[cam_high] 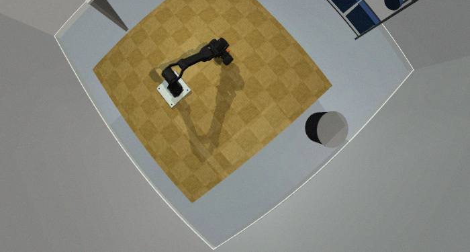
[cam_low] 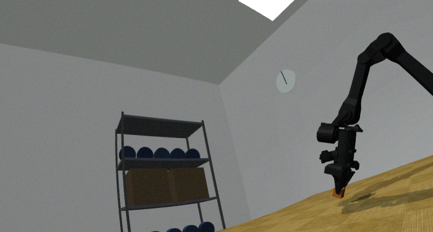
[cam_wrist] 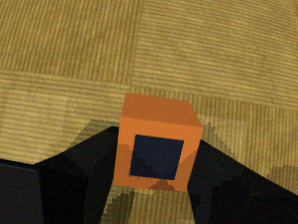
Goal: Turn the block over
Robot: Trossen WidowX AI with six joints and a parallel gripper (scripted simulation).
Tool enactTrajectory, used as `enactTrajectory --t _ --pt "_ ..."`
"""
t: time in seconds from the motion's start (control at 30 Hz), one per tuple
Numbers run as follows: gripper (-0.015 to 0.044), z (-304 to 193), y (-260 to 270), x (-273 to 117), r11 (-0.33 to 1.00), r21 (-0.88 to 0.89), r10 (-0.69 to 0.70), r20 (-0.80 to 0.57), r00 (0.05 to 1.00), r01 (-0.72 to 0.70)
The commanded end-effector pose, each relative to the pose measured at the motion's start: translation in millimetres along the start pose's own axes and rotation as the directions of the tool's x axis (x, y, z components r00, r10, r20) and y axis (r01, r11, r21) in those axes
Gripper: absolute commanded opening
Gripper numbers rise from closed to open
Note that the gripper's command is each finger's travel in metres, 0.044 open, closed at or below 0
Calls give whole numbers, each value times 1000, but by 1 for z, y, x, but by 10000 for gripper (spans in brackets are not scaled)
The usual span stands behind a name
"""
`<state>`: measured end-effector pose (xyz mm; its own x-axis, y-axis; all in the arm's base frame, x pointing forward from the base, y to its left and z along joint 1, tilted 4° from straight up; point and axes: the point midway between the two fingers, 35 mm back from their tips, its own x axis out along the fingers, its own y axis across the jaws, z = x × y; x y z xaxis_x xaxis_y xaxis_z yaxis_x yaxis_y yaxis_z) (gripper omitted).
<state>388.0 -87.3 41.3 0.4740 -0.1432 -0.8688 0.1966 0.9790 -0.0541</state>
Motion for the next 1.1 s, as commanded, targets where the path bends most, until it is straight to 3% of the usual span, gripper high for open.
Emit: enactTrajectory --t 0.0,0.5,1.07 --pt "0 1 0 4 1000 -3 4 43 999 -4" --pt "0 -3 1 28 1000 -1 6 277 961 -6" --pt "0 -16 0 22 1000 -4 4 499 866 -3"
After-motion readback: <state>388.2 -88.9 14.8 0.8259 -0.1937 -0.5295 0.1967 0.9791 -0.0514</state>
